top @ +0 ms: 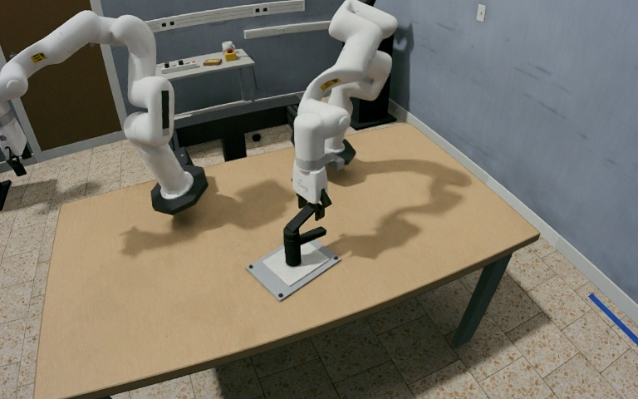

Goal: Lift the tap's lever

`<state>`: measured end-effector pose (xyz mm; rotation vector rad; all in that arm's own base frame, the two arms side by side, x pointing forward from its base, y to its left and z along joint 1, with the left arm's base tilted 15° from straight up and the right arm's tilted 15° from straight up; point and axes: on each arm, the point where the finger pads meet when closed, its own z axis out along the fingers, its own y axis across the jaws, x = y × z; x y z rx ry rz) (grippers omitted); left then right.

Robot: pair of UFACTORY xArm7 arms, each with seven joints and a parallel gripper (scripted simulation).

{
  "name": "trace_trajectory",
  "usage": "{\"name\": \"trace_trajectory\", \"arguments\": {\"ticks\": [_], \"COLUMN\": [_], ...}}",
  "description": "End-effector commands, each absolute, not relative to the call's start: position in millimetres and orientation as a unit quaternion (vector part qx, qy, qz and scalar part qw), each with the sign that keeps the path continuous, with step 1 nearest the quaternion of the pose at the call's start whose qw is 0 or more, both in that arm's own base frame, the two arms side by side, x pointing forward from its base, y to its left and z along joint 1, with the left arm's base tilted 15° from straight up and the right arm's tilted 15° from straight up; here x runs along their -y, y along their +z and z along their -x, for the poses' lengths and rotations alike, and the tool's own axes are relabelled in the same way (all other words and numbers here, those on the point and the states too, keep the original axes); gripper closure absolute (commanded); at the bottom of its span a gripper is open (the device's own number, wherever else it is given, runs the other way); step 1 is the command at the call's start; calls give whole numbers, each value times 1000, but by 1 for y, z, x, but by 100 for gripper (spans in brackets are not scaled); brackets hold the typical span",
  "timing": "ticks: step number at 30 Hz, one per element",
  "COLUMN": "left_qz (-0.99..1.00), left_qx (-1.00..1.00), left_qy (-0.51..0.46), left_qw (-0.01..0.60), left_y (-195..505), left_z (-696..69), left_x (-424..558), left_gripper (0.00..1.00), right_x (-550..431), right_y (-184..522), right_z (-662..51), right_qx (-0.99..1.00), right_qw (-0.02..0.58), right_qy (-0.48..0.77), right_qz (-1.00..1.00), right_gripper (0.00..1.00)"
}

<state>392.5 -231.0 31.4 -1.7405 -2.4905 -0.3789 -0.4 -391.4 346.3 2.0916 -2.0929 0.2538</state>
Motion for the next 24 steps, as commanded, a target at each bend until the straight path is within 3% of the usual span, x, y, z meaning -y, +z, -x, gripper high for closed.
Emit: {"name": "trace_trajectory", "arguments": {"ticks": [1,24], "left_qz": [568,568], "left_qx": [813,813], "left_qy": [-124,-124], "left_qw": [37,37], "left_y": [33,45], "left_z": [-394,-393], "left_x": [233,236], "left_gripper": [26,26], "right_x": [392,392], "right_y": [348,348], "right_z": [0,0], "right_qx": [702,702], "right_qw": [87,87], "right_qy": [87,87], "right_qz": [-701,-701], "right_gripper": [0,0]}}
